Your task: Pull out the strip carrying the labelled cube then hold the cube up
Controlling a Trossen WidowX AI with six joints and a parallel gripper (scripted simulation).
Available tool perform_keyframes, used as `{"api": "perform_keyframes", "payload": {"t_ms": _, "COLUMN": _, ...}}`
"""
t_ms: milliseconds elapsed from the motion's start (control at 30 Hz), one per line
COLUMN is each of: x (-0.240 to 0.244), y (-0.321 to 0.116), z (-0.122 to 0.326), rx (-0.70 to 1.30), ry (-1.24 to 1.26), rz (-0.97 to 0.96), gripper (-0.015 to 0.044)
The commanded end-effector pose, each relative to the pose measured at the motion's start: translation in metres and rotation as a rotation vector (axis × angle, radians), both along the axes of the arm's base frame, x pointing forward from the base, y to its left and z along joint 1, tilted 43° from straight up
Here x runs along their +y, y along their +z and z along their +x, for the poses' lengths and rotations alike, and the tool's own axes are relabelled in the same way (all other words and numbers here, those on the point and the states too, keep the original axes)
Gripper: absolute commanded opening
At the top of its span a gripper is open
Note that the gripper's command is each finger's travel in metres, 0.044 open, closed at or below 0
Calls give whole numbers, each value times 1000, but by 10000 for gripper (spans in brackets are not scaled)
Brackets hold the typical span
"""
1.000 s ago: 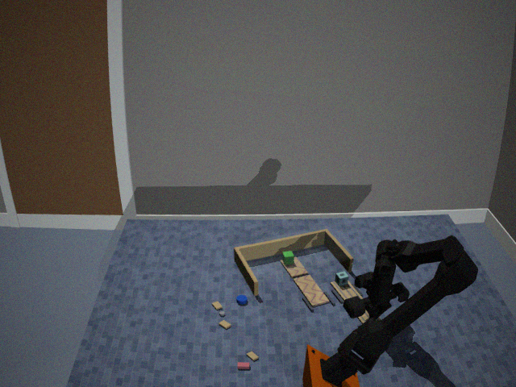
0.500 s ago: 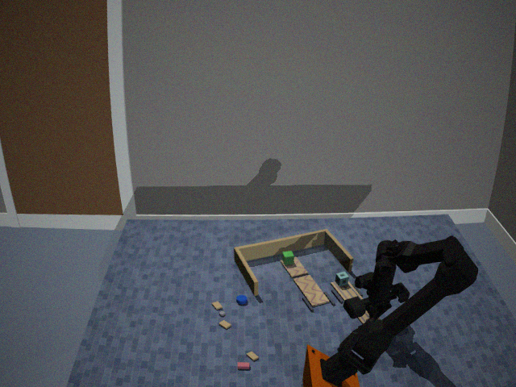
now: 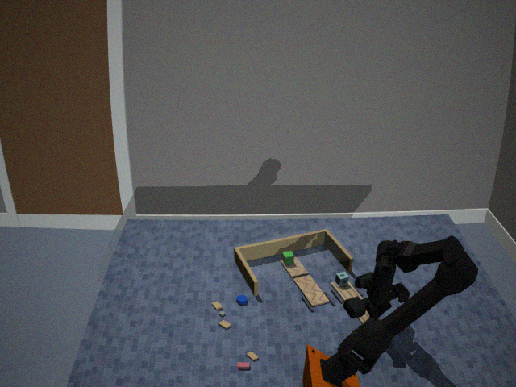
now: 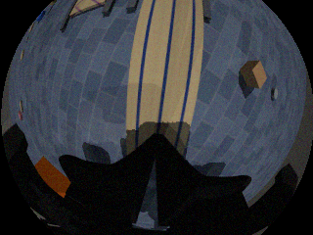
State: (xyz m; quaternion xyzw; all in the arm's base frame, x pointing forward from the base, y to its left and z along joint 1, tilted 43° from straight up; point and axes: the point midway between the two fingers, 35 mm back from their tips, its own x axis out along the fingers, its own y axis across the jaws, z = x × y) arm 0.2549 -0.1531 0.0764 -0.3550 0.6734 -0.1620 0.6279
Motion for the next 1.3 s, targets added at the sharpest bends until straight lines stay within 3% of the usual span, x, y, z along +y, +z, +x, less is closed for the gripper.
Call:
{"api": "perform_keyframes", "payload": {"t_ms": 0, "x": -5, "y": -5, "z": -9, "rx": 26, "ry": -17, "rz": 0, "gripper": 0}}
{"api": "perform_keyframes", "payload": {"t_ms": 500, "x": -5, "y": -5, "z": -9, "rx": 26, "ry": -17, "rz": 0, "gripper": 0}}
{"api": "perform_keyframes", "payload": {"t_ms": 667, "x": 27, "y": 29, "z": 1, "rx": 24, "ry": -16, "rz": 3, "gripper": 0}}
{"api": "perform_keyframes", "payload": {"t_ms": 833, "x": 29, "y": 30, "z": 1, "rx": 25, "ry": -17, "rz": 2, "gripper": 0}}
{"api": "perform_keyframes", "payload": {"t_ms": 1267, "x": 43, "y": 23, "z": 48, "rx": 22, "ry": -18, "rz": 3, "gripper": 341}}
